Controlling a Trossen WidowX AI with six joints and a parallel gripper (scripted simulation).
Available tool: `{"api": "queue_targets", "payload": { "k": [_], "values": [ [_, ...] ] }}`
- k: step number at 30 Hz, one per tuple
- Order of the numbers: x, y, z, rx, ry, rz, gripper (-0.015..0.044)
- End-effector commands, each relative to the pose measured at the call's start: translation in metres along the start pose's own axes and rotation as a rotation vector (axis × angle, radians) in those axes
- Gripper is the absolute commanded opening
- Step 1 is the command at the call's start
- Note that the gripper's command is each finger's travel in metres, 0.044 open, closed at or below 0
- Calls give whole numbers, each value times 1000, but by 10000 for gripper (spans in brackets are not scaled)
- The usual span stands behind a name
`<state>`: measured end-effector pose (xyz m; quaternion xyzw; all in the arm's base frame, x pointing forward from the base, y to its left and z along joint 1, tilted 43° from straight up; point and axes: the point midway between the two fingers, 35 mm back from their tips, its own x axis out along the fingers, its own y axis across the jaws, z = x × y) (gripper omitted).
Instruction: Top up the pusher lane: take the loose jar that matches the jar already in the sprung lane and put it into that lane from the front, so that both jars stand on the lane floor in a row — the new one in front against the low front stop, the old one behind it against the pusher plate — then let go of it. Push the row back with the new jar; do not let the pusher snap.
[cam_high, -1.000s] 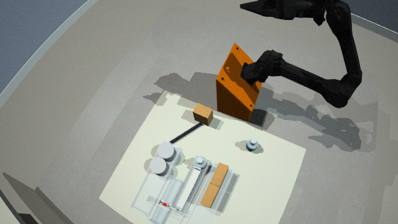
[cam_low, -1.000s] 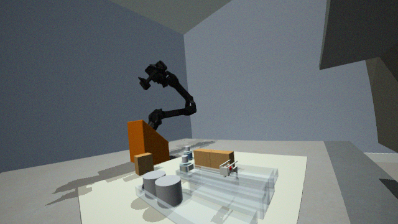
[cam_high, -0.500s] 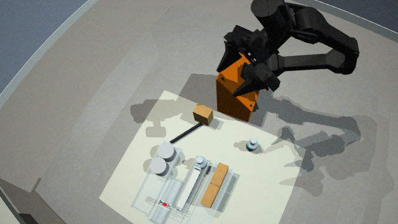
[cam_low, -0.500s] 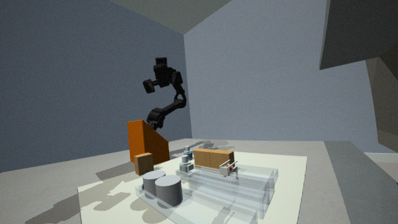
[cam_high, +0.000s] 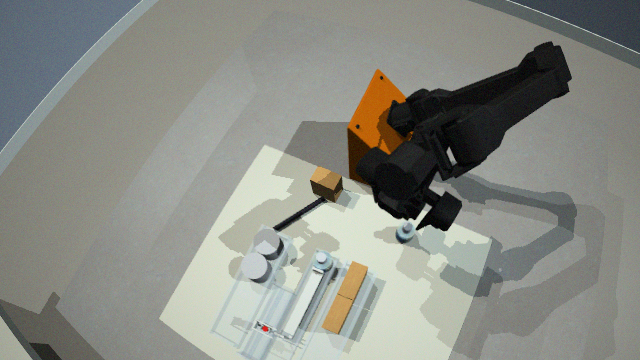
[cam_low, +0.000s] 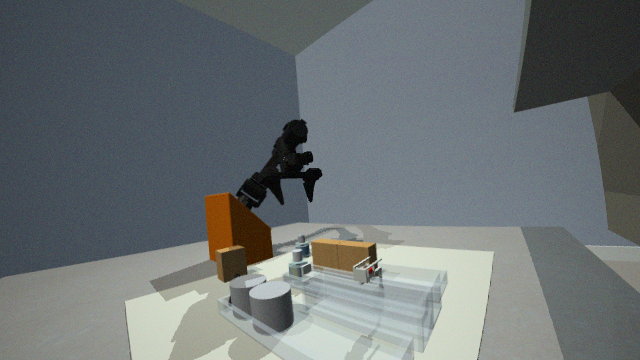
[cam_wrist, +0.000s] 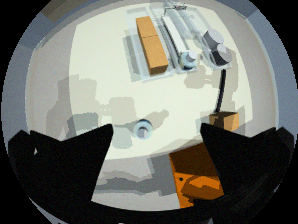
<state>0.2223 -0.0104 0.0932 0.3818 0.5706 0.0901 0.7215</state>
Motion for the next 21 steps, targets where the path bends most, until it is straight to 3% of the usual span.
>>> {"api": "queue_targets", "payload": {
  "k": [1,4,21],
  "values": [
    [37,16,-30,-136,194,33,440],
    [49,22,-44,-194,269,43,440],
    [79,23,-47,-194,269,45,440]
  ]
}}
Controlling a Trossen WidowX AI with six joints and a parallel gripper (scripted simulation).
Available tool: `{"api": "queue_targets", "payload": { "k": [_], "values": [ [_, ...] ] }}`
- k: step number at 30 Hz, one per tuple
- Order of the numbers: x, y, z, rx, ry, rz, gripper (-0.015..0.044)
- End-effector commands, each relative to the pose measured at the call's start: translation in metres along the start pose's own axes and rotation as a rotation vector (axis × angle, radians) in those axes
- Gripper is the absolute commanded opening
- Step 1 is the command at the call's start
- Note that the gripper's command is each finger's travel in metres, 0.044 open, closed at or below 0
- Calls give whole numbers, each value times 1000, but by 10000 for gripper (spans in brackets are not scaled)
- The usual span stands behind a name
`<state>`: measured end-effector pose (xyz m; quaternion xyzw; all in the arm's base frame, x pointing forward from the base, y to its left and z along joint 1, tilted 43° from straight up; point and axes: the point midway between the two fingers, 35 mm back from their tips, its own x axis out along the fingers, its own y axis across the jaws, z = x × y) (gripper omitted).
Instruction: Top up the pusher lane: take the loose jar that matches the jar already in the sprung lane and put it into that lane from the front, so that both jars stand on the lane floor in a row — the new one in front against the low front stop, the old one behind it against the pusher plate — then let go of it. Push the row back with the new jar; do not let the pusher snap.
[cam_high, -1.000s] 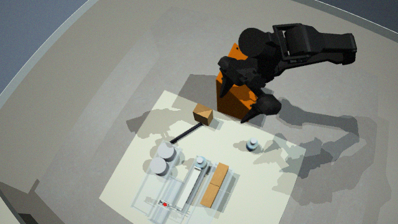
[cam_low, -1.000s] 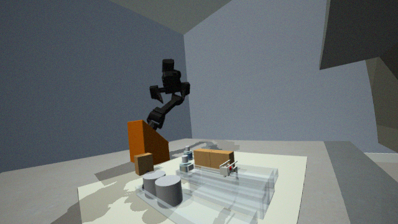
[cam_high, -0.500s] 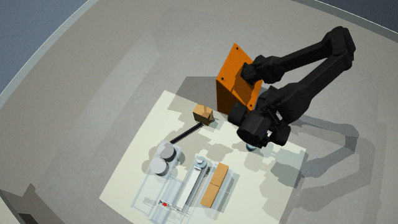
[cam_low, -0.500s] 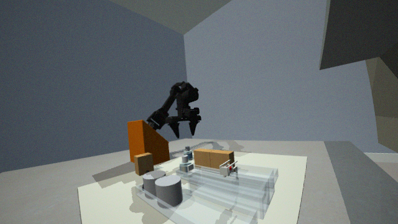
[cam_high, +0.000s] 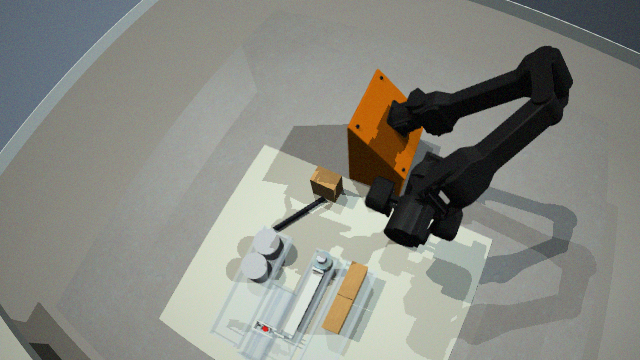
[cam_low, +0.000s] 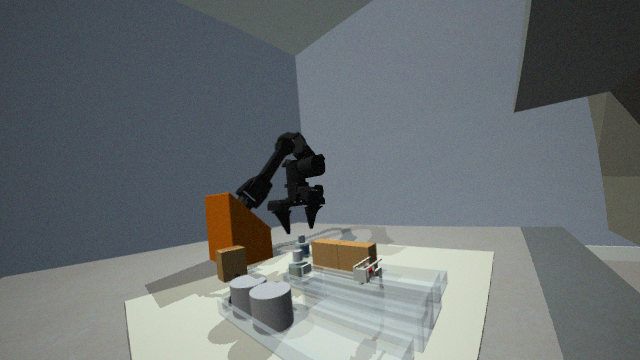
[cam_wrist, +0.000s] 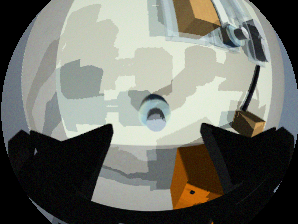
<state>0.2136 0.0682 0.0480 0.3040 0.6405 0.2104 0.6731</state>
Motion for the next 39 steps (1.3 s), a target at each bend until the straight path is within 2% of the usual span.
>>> {"api": "queue_targets", "payload": {
  "k": [1,4,32,39],
  "values": [
    [5,1,0,6,5,6,440],
    [18,1,0,6,5,6,440],
    [53,1,-1,7,6,8,440],
    [53,1,-1,7,6,8,256]
  ]
}}
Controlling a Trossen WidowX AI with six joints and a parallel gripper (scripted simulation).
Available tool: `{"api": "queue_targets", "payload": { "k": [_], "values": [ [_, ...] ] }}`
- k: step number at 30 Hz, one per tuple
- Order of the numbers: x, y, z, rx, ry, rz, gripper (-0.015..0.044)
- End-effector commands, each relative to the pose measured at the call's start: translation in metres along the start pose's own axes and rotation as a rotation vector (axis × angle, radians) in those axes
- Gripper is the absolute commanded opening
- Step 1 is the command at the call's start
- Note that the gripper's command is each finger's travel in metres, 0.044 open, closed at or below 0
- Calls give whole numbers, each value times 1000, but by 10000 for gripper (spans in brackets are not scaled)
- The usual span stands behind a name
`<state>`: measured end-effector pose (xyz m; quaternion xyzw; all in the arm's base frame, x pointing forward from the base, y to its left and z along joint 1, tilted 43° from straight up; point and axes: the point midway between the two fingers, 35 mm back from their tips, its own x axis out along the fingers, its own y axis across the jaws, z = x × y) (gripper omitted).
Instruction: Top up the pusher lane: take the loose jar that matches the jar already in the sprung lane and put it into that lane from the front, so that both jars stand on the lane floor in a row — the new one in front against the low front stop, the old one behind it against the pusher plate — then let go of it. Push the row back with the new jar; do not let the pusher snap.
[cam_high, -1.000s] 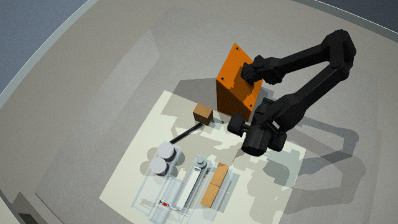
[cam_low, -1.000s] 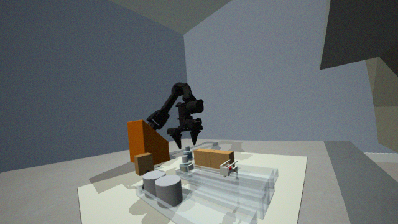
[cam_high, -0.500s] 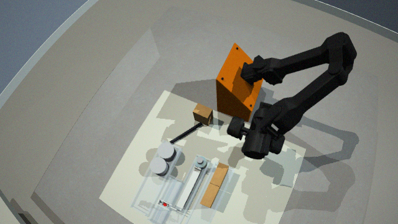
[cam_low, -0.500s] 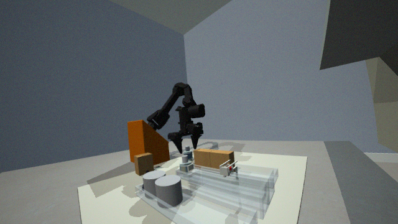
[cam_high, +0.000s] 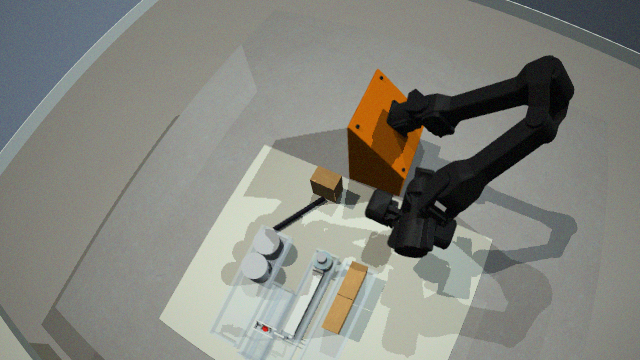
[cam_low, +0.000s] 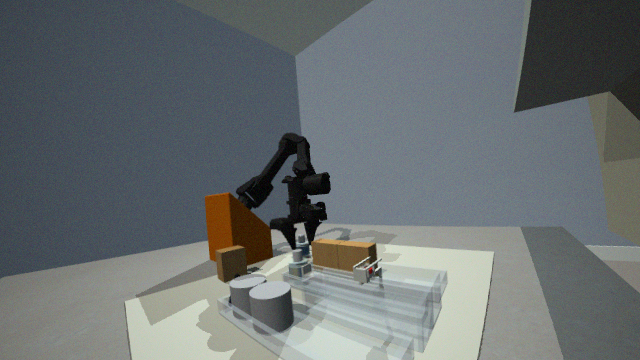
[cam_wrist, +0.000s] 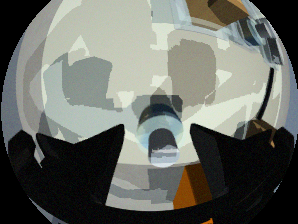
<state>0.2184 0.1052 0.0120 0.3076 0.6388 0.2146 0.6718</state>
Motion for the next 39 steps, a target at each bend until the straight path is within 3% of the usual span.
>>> {"api": "queue_targets", "payload": {
  "k": [1,9,15,32,39],
  "values": [
    [2,-2,-1,7,5,-3,230],
    [2,-2,-1,7,5,-3,157],
    [-15,-4,2,7,4,-12,0],
    [-102,-1,-5,8,6,-11,0],
    [-105,-4,-1,6,5,-10,0]
  ]
}}
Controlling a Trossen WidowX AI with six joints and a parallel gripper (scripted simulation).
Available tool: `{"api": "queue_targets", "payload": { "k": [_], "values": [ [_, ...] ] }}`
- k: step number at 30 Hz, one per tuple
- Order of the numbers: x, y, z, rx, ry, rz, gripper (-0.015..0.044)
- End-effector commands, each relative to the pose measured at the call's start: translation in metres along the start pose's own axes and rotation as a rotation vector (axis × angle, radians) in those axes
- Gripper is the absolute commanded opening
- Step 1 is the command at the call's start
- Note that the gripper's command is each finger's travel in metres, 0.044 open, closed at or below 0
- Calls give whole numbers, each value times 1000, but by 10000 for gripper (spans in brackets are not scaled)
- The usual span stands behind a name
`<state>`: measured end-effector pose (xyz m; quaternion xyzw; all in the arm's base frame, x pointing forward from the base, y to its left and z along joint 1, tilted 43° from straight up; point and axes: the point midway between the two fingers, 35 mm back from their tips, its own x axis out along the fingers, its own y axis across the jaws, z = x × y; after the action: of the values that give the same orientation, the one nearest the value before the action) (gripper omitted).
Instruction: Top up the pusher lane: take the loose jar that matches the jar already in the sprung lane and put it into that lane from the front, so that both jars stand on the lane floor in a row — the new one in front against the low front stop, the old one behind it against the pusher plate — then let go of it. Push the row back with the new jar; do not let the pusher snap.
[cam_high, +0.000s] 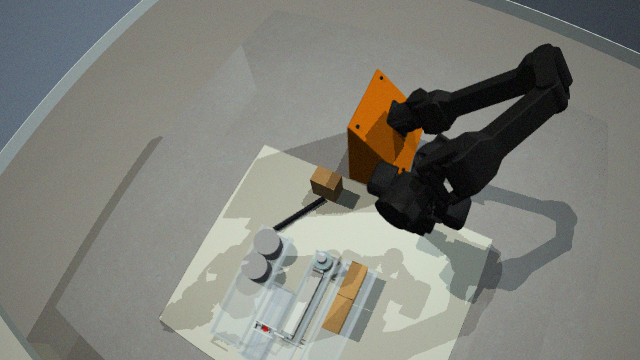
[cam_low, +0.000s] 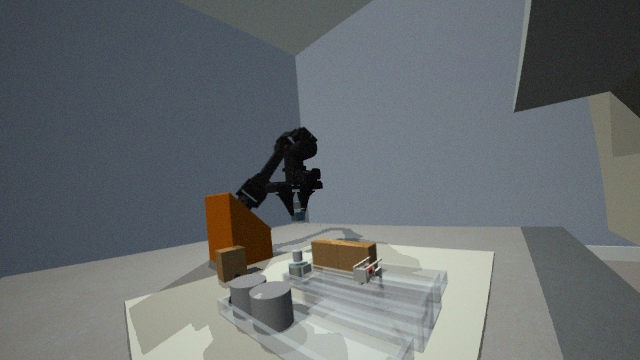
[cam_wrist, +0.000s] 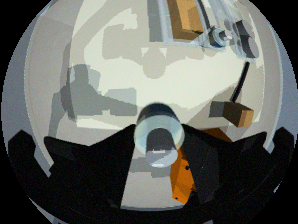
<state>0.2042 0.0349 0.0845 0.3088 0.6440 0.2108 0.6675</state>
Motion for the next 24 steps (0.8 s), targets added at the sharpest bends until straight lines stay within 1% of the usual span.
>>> {"api": "queue_targets", "payload": {
  "k": [1,24],
  "values": [
    [-2,-4,7,-7,-5,-5,0],
    [18,-72,69,-36,-8,-10,0]
  ]
}}
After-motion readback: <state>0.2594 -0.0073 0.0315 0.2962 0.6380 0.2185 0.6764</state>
